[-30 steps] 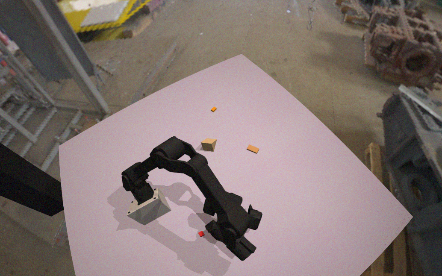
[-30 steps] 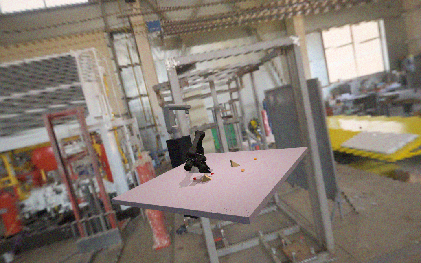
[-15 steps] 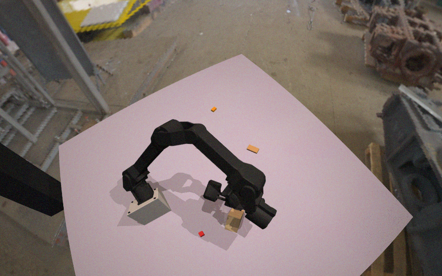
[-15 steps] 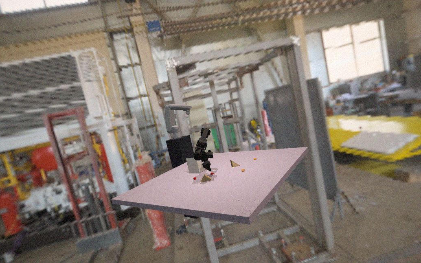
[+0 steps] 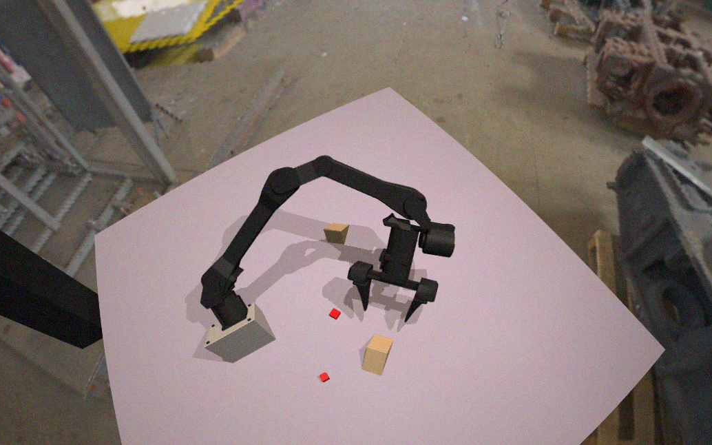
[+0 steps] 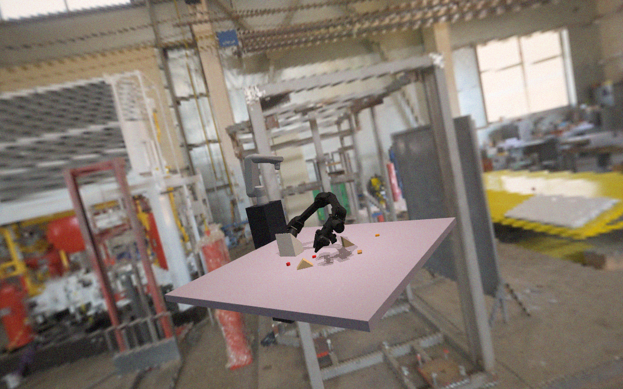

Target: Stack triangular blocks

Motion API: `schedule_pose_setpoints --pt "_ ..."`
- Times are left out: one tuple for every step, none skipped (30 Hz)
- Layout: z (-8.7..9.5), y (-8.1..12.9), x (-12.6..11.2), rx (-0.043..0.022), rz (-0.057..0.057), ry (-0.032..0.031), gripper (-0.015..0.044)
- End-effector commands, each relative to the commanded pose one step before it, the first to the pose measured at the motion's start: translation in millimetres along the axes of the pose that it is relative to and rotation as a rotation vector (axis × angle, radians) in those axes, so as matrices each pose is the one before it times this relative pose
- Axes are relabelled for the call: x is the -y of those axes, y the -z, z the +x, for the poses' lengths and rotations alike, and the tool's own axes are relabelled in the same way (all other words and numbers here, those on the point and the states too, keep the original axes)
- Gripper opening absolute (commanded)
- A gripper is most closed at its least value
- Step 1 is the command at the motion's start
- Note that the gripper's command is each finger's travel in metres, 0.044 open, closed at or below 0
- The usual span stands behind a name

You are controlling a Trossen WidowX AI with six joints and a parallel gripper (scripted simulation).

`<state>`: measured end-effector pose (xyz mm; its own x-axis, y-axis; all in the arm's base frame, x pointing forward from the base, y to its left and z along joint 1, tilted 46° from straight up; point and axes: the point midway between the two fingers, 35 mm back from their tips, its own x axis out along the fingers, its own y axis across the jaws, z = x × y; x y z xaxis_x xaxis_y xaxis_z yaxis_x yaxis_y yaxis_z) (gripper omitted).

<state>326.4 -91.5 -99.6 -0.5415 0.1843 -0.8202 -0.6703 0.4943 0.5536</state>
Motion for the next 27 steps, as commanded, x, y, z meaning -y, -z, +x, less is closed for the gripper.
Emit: schedule_pose_setpoints --pt "-0.81 5.54 3.48 -0.00948 0.024 0.01113 0.044" --pt "1.38 -0.05 0.24 0.0 0.0 -0.00001 0.044" --pt "4.15 -0.15 0.68 -0.00001 0.0 -0.00004 0.044" --pt "6.93 -0.22 1.02 -0.00003 0.0 -0.00008 0.044" --pt "8.63 -0.2 1.06 -0.00004 0.0 -0.00011 0.044" --pt "8.65 -0.13 0.82 -0.00004 0.0 -0.00013 0.044" --pt "8.64 -0.06 0.59 -0.00005 0.0 -0.00014 0.044" --pt "8.62 0.01 0.35 -0.00005 0.0 -0.00016 0.044" --pt "8.6 0.09 0.12 -0.00006 0.0 -0.00018 0.044" --pt "8.57 0.16 -0.11 -0.00006 0.0 -0.00019 0.044" --pt "8.53 0.23 -0.34 -0.00007 0.0 -0.00021 0.044" --pt "8.45 0.3 -0.57 -0.00007 0.0 -0.00022 0.044" --pt "8.4 0.37 -0.8 -0.00008 0.0 -0.00024 0.044" --pt "6.69 0.34 -0.8 -0.00007 0.0 -0.0002 0.044" --pt "4.02 0.22 -0.53 -0.00004 0.0 -0.00013 0.044" --pt "1.34 0.07 -0.18 -0.00001 0.0 -0.00004 0.044" --pt "0.0 0.0 0.0 0.0 0.0 0.0 0.044" --pt "-0.06 -0.07 -0.16 0.0 0.0 -0.00001 0.044" --pt "-0.13 -0.14 -0.33 0.00001 0.0 -0.00003 0.044" --pt "-0.71 0.15 -1.14 -0.0014 -0.0043 -0.01404 0.0414" --pt "0.0 0.0 0.0 0.0 0.0 0.0 0.0387" --pt "0.0 0.0 0.0 0.0 0.0 0.0 0.0361" --pt "0.0 0.0 0.0 0.0 0.0 0.0 0.0335" --pt "0.0 0.0 0.0 0.0 0.0 0.0 0.0309" --pt "0.0 0.0 0.0 0.0 0.0 0.0 0.0282" --pt "0.0 0.0 0.0 0.0 0.0 0.0 0.0256" --pt "0.0 0.0 0.0 0.0 0.0 0.0 0.023"
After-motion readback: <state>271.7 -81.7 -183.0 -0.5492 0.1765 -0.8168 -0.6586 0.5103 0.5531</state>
